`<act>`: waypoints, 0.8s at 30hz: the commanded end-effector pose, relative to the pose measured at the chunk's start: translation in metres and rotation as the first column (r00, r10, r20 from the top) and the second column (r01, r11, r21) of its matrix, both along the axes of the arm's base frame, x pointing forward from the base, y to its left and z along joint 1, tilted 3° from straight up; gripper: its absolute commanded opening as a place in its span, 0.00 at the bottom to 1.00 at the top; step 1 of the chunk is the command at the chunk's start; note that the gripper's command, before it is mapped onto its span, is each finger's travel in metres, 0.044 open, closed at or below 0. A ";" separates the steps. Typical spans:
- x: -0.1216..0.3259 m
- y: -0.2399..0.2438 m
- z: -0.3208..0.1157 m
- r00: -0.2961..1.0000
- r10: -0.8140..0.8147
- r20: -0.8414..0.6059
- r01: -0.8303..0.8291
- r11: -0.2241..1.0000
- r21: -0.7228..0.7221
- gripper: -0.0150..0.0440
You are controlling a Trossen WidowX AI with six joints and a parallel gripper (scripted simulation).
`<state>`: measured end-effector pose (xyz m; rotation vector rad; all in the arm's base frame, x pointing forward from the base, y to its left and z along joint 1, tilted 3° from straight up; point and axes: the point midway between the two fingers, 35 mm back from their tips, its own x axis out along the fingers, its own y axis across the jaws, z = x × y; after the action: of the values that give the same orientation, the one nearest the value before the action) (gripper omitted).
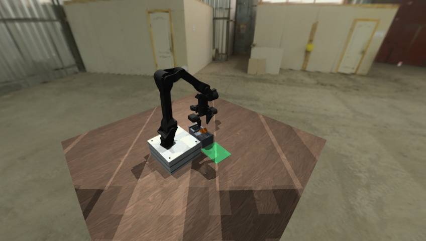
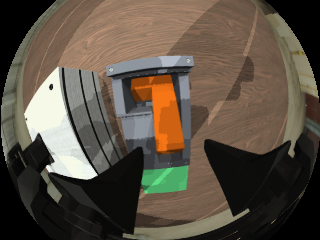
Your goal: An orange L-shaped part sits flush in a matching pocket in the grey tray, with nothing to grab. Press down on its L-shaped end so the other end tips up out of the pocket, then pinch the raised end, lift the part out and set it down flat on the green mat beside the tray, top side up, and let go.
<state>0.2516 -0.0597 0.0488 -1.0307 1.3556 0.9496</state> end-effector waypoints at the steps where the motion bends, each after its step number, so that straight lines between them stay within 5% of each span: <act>1: 0.000 -0.001 -0.007 1.000 0.004 -0.003 -0.004 1.000 -0.005 0.73; 24: -0.001 -0.003 -0.044 1.000 0.004 -0.003 -0.004 1.000 -0.005 0.73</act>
<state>0.2518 -0.0619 0.0098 -1.0304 1.3568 0.9514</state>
